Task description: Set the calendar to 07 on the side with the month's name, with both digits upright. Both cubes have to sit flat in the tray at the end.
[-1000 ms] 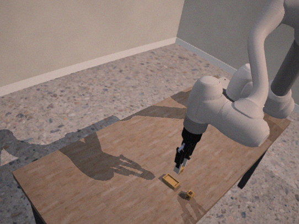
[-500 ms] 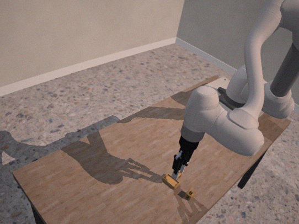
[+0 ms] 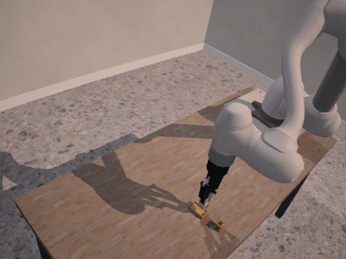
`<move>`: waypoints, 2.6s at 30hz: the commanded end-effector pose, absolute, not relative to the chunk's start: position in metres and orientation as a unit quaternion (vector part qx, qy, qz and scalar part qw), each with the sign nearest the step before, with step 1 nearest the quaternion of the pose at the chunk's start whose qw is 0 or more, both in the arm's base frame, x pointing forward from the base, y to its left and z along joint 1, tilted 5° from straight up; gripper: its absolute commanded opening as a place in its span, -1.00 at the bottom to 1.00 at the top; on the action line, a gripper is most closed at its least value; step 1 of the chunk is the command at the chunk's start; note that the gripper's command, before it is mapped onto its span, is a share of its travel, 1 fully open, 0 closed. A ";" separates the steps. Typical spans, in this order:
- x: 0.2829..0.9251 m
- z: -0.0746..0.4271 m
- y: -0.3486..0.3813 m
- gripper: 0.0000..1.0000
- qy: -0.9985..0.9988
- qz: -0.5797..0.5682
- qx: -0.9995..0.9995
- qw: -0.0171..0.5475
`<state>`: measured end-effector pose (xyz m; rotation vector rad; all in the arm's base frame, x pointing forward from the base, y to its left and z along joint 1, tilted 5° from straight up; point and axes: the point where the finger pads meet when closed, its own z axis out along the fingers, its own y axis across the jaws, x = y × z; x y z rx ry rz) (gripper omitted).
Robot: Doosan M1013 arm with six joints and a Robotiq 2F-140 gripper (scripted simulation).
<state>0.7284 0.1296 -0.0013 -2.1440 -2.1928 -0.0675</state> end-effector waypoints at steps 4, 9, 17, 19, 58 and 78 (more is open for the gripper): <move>0.728 -0.001 0.130 -0.51 -0.714 -0.022 -0.698 0.037; 0.728 -0.001 0.130 -0.51 -0.714 -0.022 -0.698 0.037; 0.728 -0.001 0.130 -0.51 -0.714 -0.022 -0.698 0.037; 0.728 -0.001 0.130 -0.51 -0.714 -0.022 -0.698 0.037; 0.728 -0.013 0.131 -0.51 -0.714 -0.022 -0.698 0.037; 0.728 -0.025 0.132 -0.51 -0.714 -0.022 -0.698 0.037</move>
